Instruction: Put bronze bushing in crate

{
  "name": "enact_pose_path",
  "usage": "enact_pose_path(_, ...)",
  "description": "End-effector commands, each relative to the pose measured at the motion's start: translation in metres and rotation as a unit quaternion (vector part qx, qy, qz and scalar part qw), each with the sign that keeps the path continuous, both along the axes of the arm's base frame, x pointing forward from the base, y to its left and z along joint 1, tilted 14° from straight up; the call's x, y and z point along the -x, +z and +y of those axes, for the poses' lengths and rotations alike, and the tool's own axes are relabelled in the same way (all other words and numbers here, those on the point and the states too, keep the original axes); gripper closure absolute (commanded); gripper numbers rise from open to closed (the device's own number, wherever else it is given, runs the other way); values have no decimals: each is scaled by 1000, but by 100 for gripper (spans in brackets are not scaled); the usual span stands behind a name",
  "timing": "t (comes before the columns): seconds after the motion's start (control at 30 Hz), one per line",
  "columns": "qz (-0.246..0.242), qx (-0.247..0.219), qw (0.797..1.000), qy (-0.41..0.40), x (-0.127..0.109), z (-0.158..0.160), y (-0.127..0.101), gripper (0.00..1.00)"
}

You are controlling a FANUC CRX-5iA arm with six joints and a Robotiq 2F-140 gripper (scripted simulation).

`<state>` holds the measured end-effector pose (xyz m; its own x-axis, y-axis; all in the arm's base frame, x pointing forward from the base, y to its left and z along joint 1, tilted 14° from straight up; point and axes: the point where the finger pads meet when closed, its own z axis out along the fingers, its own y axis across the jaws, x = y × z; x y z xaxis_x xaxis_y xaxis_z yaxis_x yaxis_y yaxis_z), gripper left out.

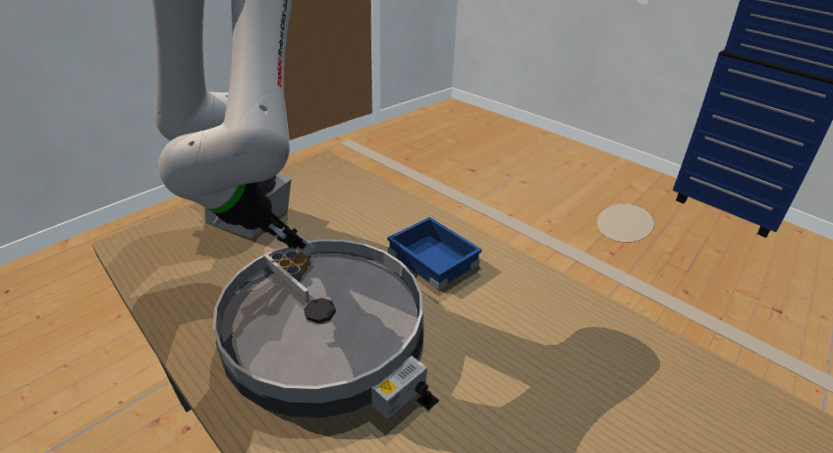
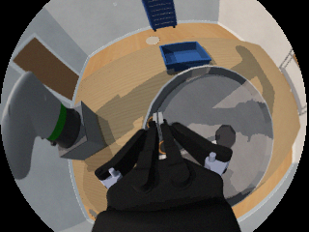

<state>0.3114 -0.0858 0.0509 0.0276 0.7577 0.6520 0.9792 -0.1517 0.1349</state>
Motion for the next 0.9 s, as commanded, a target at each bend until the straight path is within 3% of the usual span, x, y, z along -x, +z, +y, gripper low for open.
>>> enact_pose_path(0.0, -48, -27, 998, 22, 1, 0, -1, 100)
enact_pose_path(0.5, -48, -27, 998, 22, 1, 0, 0, 100)
enact_pose_path(0.87, -48, -27, 998, 22, 9, -2, 31, 100)
